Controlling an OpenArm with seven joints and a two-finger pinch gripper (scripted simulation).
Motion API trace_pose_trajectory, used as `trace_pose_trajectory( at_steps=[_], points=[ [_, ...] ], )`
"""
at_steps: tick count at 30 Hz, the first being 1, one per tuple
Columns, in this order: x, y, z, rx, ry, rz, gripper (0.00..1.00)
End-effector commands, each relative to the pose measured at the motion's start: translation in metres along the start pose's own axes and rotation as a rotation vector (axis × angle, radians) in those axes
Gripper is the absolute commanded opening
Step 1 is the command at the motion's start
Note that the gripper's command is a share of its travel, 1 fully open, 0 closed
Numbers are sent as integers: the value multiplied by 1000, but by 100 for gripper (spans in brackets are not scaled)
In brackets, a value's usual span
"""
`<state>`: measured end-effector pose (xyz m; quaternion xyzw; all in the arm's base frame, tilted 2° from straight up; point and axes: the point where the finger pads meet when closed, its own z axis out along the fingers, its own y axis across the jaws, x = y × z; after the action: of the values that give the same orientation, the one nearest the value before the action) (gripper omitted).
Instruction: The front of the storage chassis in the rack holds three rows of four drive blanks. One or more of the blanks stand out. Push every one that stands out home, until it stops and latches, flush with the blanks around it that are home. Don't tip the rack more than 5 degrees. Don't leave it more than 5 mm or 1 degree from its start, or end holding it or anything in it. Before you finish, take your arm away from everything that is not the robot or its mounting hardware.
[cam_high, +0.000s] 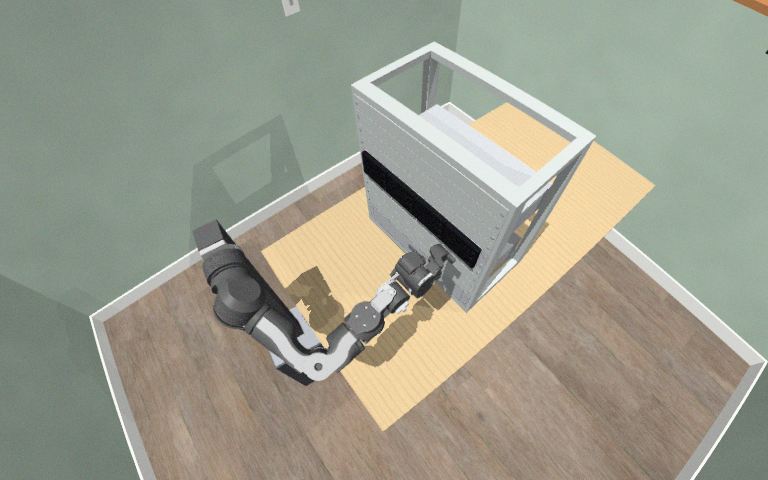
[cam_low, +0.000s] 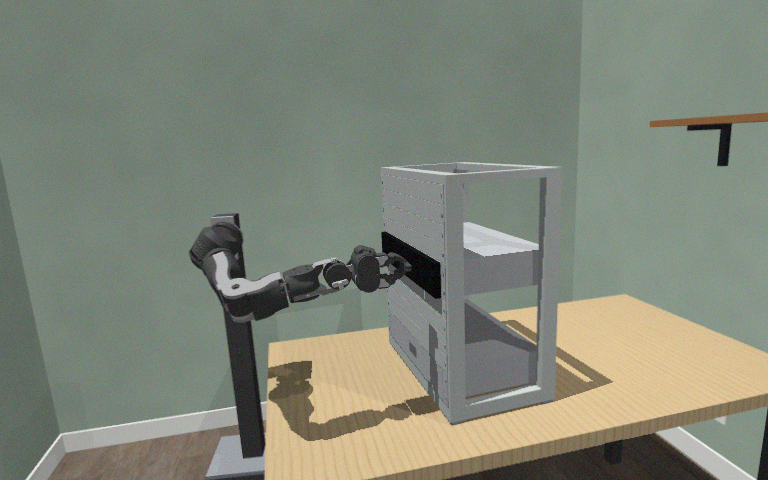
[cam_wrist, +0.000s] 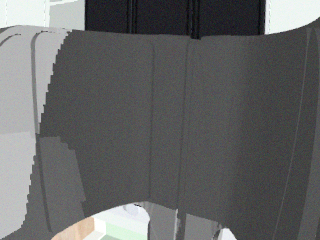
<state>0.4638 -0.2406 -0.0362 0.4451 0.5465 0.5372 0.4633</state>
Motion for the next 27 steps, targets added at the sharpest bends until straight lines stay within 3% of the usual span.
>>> trace_pose_trajectory(
  at_steps=[1, 27],
  points=[
    [1, -2, 2, 11, 7, -11, 0],
    [4, -2, 4, 8, 10, -12, 0]
  ],
)
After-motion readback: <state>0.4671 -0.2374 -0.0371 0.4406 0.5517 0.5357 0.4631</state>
